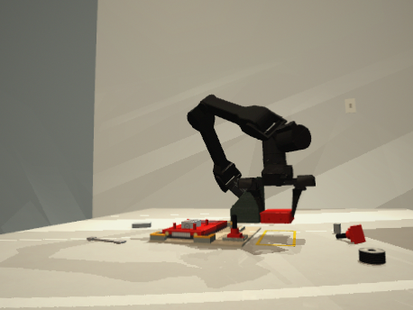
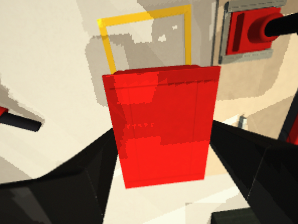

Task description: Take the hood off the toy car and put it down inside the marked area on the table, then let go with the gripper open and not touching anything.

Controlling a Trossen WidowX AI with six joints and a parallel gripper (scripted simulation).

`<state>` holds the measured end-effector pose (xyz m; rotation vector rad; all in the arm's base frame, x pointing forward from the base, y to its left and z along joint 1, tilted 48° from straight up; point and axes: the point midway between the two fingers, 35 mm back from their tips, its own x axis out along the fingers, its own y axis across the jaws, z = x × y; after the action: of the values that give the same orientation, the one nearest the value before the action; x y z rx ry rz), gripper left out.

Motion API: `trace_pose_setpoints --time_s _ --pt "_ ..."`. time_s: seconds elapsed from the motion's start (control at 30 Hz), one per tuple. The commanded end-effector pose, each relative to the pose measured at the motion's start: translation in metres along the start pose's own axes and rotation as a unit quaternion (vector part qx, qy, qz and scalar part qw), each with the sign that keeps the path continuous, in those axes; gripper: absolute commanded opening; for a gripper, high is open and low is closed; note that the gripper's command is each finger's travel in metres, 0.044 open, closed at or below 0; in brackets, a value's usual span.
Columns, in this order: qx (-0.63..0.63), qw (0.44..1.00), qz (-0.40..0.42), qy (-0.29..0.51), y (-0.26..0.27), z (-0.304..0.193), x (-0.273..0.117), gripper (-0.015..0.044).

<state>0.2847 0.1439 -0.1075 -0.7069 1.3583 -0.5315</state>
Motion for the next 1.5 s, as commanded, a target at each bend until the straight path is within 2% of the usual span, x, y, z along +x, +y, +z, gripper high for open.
trace_pose_setpoints --time_s 0.0,1.47 --pt "-0.003 1.0 -0.003 0.0 -0.001 -0.002 0.004 0.0" --pt "-0.003 1.0 -0.005 0.0 -0.003 -0.003 0.027 0.0"
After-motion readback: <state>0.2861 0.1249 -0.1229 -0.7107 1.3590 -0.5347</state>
